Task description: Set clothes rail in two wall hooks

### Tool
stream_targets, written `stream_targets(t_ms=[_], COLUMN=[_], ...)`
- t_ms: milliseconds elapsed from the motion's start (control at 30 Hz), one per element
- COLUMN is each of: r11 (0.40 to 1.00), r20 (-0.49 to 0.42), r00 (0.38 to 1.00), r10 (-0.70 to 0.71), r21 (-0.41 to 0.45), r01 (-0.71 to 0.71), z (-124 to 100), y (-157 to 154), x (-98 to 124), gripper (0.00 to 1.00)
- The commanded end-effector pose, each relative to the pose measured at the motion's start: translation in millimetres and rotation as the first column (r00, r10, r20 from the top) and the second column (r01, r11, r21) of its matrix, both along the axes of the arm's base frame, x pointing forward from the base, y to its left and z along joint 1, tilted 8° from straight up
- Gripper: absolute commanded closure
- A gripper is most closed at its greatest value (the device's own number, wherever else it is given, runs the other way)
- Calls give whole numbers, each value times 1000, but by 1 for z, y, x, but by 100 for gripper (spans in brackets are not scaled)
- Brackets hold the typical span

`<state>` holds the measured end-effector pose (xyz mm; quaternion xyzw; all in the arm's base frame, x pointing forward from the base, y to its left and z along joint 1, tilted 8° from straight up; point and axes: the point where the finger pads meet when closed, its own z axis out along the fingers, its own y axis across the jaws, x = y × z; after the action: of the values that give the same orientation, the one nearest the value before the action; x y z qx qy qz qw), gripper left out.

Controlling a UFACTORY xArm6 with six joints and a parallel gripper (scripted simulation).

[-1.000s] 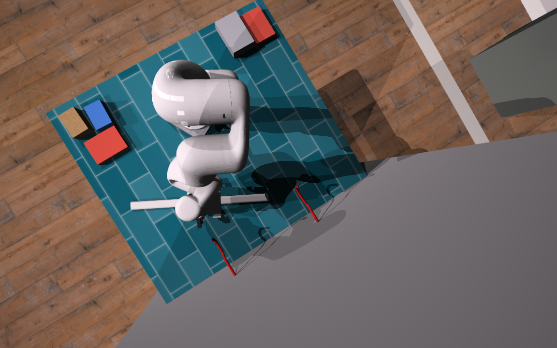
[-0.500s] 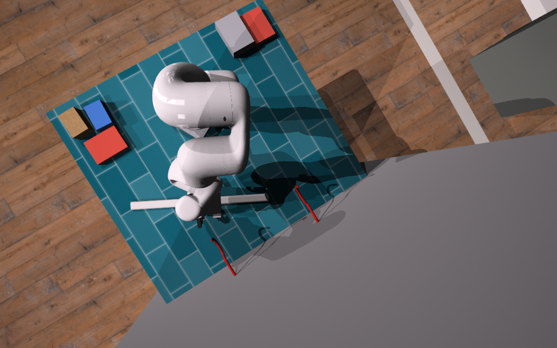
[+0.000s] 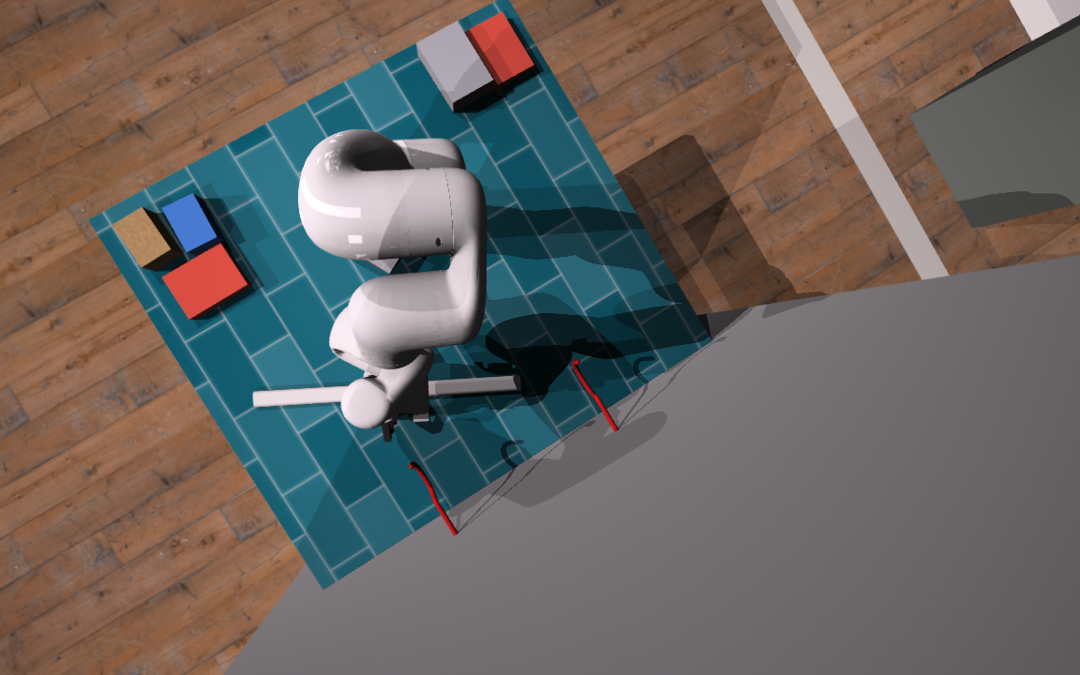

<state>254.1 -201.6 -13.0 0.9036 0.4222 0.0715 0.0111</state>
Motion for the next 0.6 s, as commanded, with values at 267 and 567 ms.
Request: stream_targets(t_ms=[267, 567], r11=[1000, 1000], r20=[3, 3], r00=[1000, 1000], r10=[0, 0], r21=[-2, -2], r01=[0, 0], z=[0, 4], y=[-1, -1], x=[1, 0], gripper=[0, 100])
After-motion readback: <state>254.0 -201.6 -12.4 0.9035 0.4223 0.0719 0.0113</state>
